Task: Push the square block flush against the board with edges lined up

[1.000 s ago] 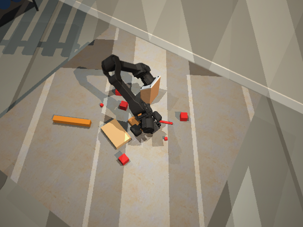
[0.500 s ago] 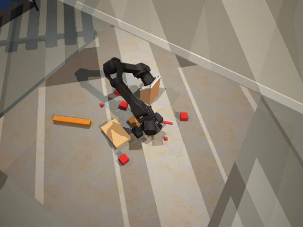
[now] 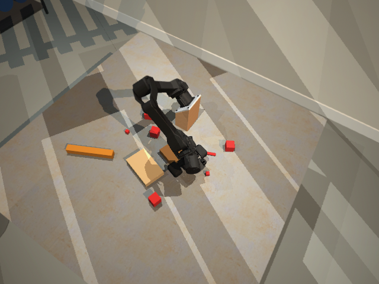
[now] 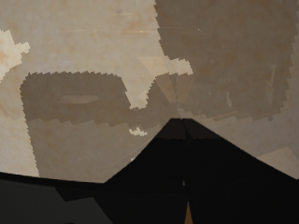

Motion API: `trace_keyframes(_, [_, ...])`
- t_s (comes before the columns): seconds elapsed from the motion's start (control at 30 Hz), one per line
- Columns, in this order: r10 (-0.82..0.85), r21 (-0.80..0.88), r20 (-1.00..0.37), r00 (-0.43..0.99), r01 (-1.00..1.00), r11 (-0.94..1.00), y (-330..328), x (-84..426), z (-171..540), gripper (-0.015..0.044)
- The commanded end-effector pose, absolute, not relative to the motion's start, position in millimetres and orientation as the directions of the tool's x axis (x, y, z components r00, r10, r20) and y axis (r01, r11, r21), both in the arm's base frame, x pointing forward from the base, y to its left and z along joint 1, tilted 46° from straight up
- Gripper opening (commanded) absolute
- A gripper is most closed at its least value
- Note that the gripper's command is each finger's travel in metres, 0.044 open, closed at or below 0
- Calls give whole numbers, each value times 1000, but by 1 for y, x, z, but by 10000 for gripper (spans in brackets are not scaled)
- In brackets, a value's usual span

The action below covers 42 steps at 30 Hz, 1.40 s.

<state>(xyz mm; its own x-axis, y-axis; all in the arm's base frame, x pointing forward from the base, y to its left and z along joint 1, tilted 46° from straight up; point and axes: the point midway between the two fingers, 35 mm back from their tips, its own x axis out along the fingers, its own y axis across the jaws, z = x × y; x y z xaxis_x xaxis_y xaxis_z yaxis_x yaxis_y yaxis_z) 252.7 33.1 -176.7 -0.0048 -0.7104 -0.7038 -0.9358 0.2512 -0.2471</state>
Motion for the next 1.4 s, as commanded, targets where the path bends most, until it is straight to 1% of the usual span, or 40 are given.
trace_keyframes(0.0, [-707, -244, -707, -10, -935, 258, 38, 255, -182, 0])
trace_keyframes(0.17, [-707, -244, -707, -10, -935, 258, 42, 257, -187, 0])
trace_keyframes(0.23, [-708, -247, -706, -5, -936, 253, 48, 257, -175, 0])
trace_keyframes(0.33, [-705, -243, -709, -10, -935, 258, 77, 257, -147, 0])
trace_keyframes(0.5, [-705, -243, -709, -11, -935, 258, 79, 257, -144, 0])
trace_keyframes(0.53, [-702, -256, -712, 12, -935, 244, 78, 261, -145, 0])
trace_keyframes(0.77, [-701, -248, -713, 3, -936, 249, 29, 247, -83, 0])
trace_keyframes(1.03, [-710, -241, -704, -13, -936, 256, -35, 199, -28, 0])
trace_keyframes(1.1, [-713, -240, -701, -16, -936, 257, -44, 189, -22, 0])
trace_keyframes(1.23, [-713, -240, -701, -16, -936, 257, -45, 187, -21, 0])
trace_keyframes(1.37, [-710, -240, -704, -16, -936, 259, -65, 188, -42, 0])
